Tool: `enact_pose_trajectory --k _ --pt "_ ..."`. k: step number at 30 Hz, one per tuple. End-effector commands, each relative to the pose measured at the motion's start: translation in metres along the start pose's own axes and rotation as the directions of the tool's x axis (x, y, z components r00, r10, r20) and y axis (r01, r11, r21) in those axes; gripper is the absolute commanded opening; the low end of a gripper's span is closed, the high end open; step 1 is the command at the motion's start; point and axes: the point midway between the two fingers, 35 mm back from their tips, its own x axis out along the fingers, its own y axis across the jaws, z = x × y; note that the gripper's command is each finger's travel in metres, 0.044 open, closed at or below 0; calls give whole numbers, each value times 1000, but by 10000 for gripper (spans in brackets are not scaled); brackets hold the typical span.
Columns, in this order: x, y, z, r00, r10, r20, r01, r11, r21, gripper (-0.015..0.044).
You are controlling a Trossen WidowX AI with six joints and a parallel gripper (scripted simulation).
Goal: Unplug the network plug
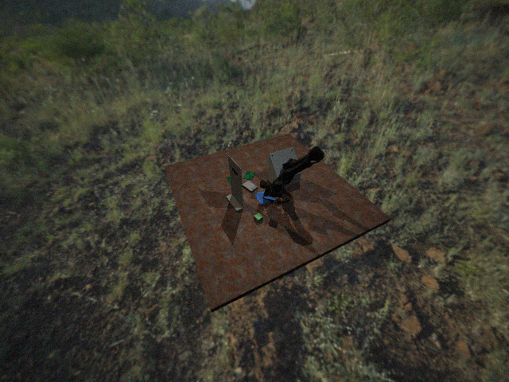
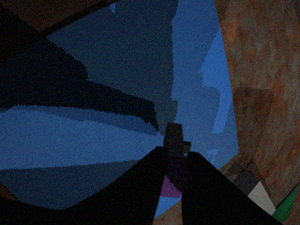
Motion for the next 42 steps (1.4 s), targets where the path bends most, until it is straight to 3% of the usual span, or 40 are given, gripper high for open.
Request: enact_pose_trajectory --k 1,16,22,42 --pt "2 1 -1 1000 0 -10 0 1000 4 0" --pt "2 3 2 1000 0 -3 0 1000 1 0" --pt "2 3 2 1000 0 -3 0 1000 1 156" --pt "-7 2 1 1000 0 -4 0 1000 2 156"
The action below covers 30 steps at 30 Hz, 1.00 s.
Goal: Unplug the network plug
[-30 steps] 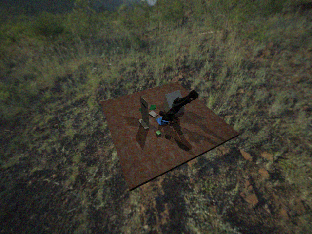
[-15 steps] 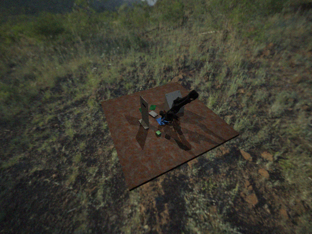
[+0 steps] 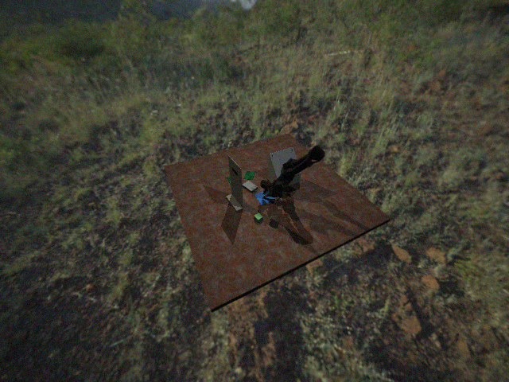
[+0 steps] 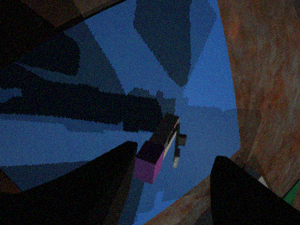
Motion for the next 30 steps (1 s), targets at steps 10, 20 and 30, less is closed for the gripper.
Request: enact_pose_trajectory --k 10,20,30 --pt "-9 -1 1 1000 1 7 -1 1000 -4 156" --pt "-15 -1 0 1000 1 6 -1 1000 -3 156" --pt "-21 -4 0 1000 1 4 -1 1000 -3 156"
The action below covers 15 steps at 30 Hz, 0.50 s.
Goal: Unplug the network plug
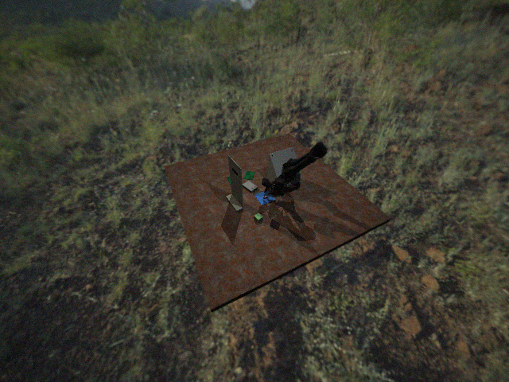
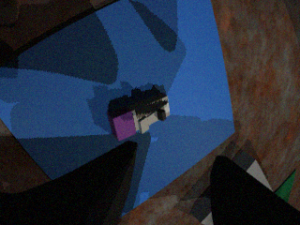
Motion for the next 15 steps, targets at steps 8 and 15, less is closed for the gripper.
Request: enact_pose_trajectory --k 8,15 --pt "-9 -8 4 1000 -1 7 1 1000 -5 156" --pt "-15 -14 4 1000 -1 5 1 1000 -5 156"
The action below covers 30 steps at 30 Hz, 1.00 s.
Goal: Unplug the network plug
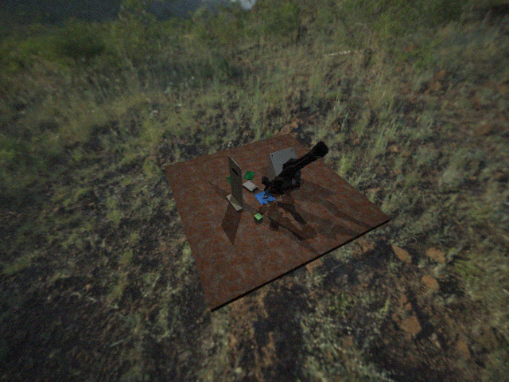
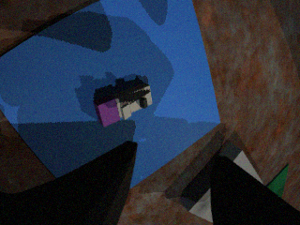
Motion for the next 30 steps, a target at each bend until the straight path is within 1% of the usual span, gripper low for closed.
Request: enact_pose_trajectory --k 1,30 --pt "-5 -4 4 1000 -2 13 2 1000 -5 156" --pt "-32 -22 4 1000 -2 11 2 1000 -6 156"
